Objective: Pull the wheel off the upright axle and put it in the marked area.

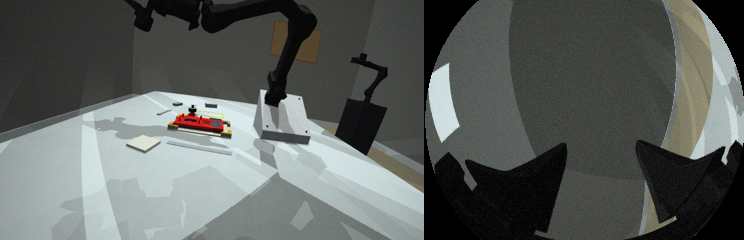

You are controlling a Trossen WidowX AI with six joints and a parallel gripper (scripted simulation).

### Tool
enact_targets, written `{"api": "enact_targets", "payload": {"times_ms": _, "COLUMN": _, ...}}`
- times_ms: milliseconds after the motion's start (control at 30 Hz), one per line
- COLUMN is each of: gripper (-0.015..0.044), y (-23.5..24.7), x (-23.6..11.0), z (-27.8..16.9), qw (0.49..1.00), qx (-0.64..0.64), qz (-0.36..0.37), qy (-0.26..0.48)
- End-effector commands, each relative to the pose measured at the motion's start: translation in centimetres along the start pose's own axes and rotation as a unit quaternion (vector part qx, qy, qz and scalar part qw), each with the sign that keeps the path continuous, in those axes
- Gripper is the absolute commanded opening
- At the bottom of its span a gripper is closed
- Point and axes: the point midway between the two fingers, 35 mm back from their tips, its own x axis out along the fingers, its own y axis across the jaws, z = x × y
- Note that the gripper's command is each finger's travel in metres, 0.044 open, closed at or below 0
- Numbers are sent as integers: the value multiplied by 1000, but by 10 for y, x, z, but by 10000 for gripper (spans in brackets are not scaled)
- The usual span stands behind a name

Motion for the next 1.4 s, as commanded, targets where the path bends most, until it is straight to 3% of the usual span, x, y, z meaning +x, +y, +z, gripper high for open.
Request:
{"api": "enact_targets", "payload": {"times_ms": 0, "gripper": 300, "y": -29, "x": 7, "z": 30, "qw": 997, "qx": -45, "qz": -58, "qy": -29}}
{"api": "enact_targets", "payload": {"times_ms": 333, "gripper": 300, "y": -96, "x": 3, "z": 111, "qw": 961, "qx": -139, "qz": -222, "qy": -92}}
{"api": "enact_targets", "payload": {"times_ms": 667, "gripper": 300, "y": -155, "x": -32, "z": 190, "qw": 891, "qx": -187, "qz": -393, "qy": -130}}
{"api": "enact_targets", "payload": {"times_ms": 1067, "gripper": 300, "y": -209, "x": -111, "z": 268, "qw": 774, "qx": -168, "qz": -595, "qy": -136}}
{"api": "enact_targets", "payload": {"times_ms": 1367, "gripper": 300, "y": -231, "x": -185, "z": 300, "qw": 680, "qx": -87, "qz": -719, "qy": -111}}
